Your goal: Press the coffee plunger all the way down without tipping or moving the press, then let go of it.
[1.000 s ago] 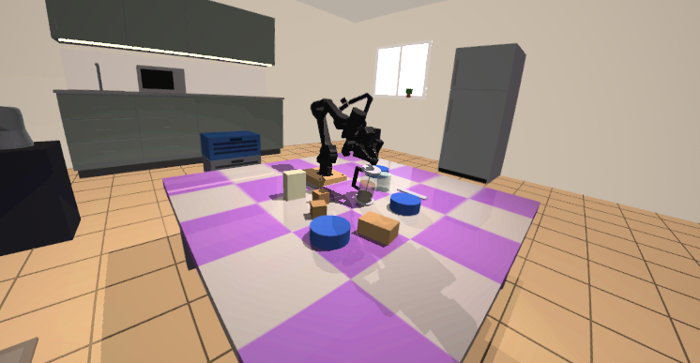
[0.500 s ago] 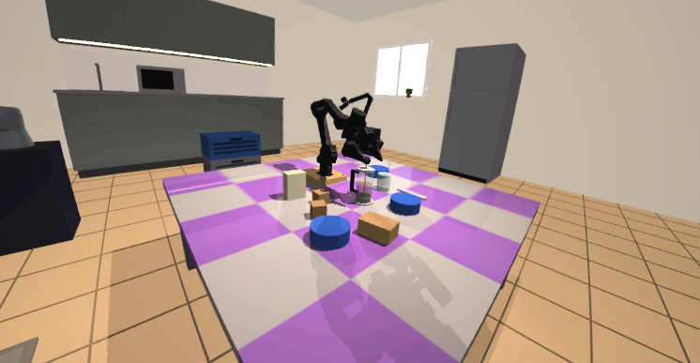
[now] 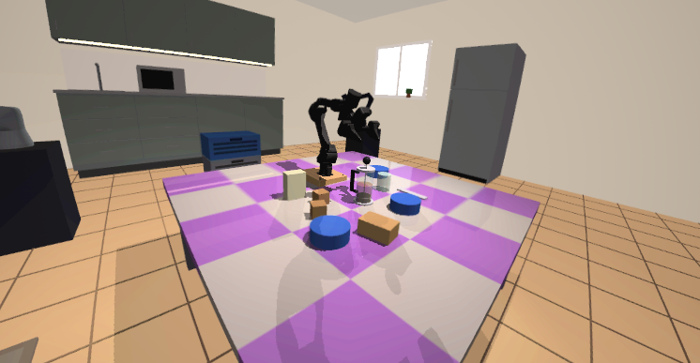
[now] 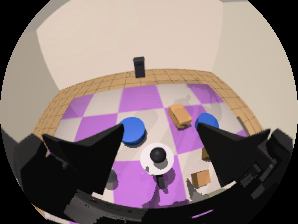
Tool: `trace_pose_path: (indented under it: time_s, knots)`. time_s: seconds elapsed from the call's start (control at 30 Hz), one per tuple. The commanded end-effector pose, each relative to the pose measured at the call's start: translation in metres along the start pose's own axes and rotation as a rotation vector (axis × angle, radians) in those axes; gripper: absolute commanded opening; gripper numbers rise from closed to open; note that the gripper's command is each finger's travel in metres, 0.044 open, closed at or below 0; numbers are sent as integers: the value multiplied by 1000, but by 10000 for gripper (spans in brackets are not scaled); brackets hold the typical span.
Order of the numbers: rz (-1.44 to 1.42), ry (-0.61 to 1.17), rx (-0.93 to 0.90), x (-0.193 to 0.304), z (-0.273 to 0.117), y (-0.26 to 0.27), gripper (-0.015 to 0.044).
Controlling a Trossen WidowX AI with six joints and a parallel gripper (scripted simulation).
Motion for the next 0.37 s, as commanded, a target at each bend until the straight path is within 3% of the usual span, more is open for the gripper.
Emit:
trace_pose_path:
  time_s: [0.0,0.33]
  knots:
    - [-4,17,-3,-1,-7,0,440]
    - [-4,17,-3,0,-6,0,440]
Point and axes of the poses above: the point midway between the two fingers, 35 mm back from their tips, its own z axis out along the fingers, its own y axis across the jaws, x = y × z, the point moved 10 cm from there along -z, back along the fingers
